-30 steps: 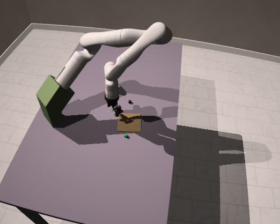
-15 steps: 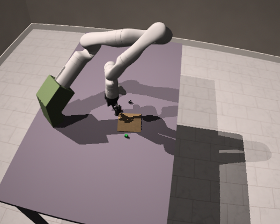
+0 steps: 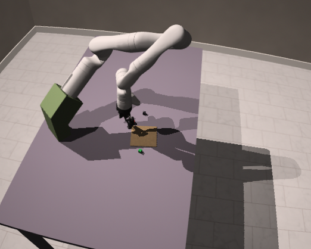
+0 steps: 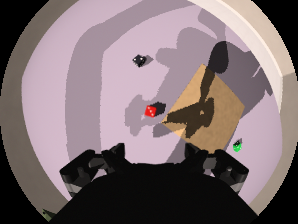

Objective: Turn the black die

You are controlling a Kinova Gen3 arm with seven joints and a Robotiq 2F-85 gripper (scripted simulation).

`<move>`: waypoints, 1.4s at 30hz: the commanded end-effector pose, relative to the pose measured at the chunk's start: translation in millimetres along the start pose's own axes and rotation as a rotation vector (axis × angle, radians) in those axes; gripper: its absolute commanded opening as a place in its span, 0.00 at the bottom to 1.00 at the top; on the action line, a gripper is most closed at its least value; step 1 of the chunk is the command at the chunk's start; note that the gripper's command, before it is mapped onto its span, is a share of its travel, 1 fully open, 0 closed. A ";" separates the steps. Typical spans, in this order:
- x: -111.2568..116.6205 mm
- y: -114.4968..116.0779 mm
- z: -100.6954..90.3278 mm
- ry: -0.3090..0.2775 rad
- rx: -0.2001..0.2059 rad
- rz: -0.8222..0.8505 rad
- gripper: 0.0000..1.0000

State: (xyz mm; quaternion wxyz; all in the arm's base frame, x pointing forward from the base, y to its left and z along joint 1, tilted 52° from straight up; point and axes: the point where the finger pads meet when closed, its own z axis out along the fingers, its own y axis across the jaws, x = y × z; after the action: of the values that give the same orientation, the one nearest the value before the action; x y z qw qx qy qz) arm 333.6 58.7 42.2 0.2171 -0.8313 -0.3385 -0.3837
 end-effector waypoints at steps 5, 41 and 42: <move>-0.1 0.3 -0.3 0.000 -0.001 0.000 1.00; 57.4 -10.5 1.3 -0.005 -0.004 -0.011 1.00; 62.3 -12.0 1.3 -0.005 -0.004 -0.012 1.00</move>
State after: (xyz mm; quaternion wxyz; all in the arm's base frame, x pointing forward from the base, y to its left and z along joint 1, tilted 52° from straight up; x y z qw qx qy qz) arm 351.7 89.5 82.2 0.2200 -0.8349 -0.3337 -0.3785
